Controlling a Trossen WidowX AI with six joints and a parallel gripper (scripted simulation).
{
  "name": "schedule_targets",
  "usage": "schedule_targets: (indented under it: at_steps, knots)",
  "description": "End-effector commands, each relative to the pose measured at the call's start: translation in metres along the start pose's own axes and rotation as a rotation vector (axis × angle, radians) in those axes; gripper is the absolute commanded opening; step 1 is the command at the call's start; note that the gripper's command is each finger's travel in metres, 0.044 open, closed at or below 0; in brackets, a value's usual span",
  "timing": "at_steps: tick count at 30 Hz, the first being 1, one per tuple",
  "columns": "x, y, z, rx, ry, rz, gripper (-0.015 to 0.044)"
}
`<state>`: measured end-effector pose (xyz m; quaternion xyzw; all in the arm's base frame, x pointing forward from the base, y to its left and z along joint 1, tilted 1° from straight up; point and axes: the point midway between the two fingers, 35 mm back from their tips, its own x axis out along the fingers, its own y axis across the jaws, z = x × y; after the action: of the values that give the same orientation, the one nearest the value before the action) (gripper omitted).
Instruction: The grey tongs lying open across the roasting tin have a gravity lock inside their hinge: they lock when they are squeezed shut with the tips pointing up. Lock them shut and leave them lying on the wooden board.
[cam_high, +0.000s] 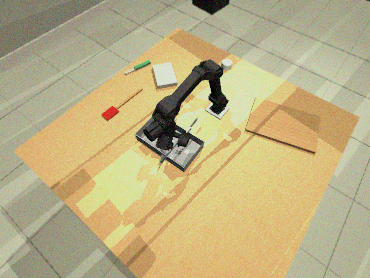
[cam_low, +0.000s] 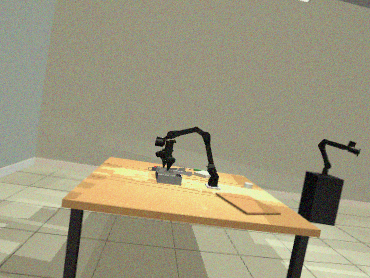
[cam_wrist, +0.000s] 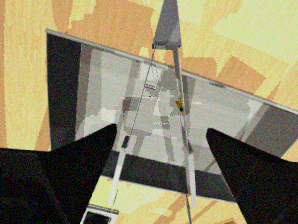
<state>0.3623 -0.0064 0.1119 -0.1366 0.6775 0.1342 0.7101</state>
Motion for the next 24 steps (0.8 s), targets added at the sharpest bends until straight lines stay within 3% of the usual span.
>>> schedule_targets:
  at_steps: [1,24]
  knots:
    - [0.008,0.001,-0.001,0.004,0.005,0.006,0.0440]
    - [0.045,0.003,-0.005,0.004,0.005,0.006,0.0440]
